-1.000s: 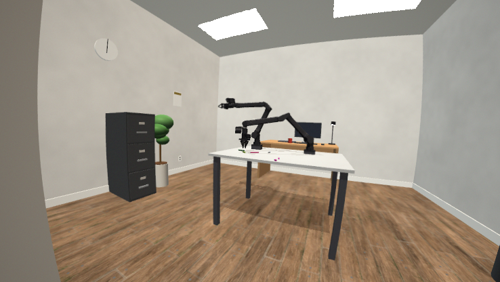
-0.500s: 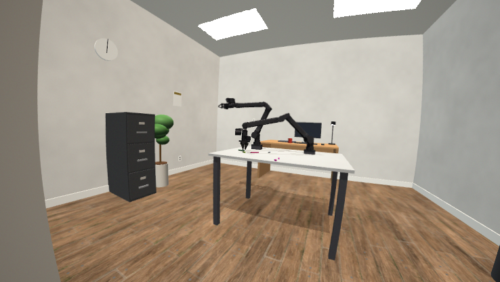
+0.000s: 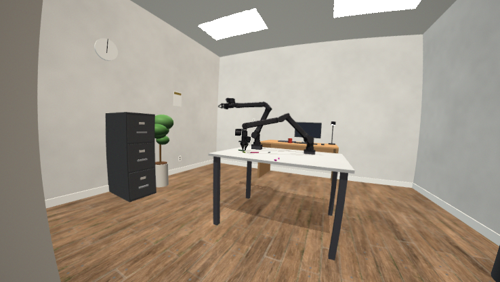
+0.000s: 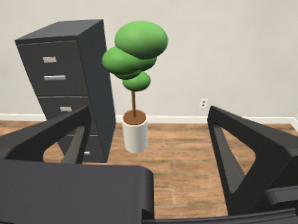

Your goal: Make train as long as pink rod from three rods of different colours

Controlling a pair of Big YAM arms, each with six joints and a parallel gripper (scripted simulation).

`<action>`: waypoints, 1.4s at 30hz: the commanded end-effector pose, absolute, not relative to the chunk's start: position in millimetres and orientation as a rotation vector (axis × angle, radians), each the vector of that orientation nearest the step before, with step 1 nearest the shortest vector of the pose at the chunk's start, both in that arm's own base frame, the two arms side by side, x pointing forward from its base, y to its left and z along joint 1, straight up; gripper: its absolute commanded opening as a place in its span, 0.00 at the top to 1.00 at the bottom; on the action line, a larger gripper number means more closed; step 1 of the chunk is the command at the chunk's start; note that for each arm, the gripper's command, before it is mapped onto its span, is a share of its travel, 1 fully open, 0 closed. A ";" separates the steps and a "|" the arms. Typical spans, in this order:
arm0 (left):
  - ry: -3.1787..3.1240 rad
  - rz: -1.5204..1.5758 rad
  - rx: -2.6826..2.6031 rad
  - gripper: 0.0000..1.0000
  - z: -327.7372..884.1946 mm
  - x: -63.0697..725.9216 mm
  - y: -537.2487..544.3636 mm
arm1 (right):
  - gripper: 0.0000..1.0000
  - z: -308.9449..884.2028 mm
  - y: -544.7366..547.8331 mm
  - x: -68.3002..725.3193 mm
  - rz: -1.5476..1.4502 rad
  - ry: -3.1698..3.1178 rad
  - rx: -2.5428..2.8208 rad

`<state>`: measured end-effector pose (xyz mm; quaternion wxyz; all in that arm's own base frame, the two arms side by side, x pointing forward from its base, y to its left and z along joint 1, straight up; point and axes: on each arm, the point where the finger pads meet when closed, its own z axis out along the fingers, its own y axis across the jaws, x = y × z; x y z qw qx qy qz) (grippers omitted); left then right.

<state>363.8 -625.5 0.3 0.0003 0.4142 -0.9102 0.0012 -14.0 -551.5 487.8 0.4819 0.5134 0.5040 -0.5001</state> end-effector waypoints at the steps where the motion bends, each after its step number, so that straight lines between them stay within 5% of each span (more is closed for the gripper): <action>1: -2.851 0.014 1.325 0.77 -3.3 367.0 -628.1 | 0.00 500.5 -544.6 -17.4 -1.232 1.194 1.232; 42: -2.855 0.023 1.316 0.77 -2.5 364.2 -634.3 | 0.00 500.5 -544.6 -17.4 -1.232 1.194 1.232</action>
